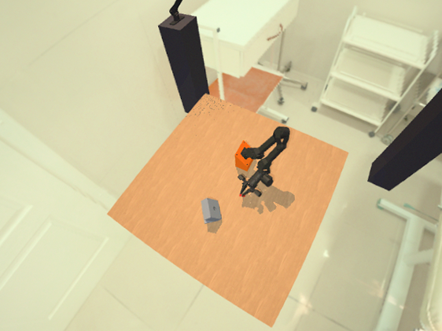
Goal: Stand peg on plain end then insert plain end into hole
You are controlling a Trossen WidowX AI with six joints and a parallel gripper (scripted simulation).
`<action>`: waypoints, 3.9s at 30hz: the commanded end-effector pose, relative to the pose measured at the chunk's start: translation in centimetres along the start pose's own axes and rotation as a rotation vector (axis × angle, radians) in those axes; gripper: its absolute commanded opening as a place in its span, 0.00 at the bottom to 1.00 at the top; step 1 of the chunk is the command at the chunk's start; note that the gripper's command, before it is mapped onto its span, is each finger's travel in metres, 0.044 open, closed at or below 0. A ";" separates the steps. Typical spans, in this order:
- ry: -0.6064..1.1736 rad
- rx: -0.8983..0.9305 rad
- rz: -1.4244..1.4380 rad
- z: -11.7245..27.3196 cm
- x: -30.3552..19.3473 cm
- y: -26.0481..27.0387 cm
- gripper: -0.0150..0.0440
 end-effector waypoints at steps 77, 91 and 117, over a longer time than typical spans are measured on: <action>0.262 0.059 -0.003 2.0 3.4 -0.3 0.34; 0.278 0.064 -0.009 2.1 3.4 -0.3 0.47; 0.278 0.064 -0.009 2.1 3.4 -0.3 0.47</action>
Point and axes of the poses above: the point midway between the two fingers, 35 mm back from their tips, its own z axis back along the fingers, its own y axis across the jaws, x = y × z, the point moved 5 cm from there along z, back along the fingers, and after that the axes turned 10 degrees about z, right-handed, at the moved point
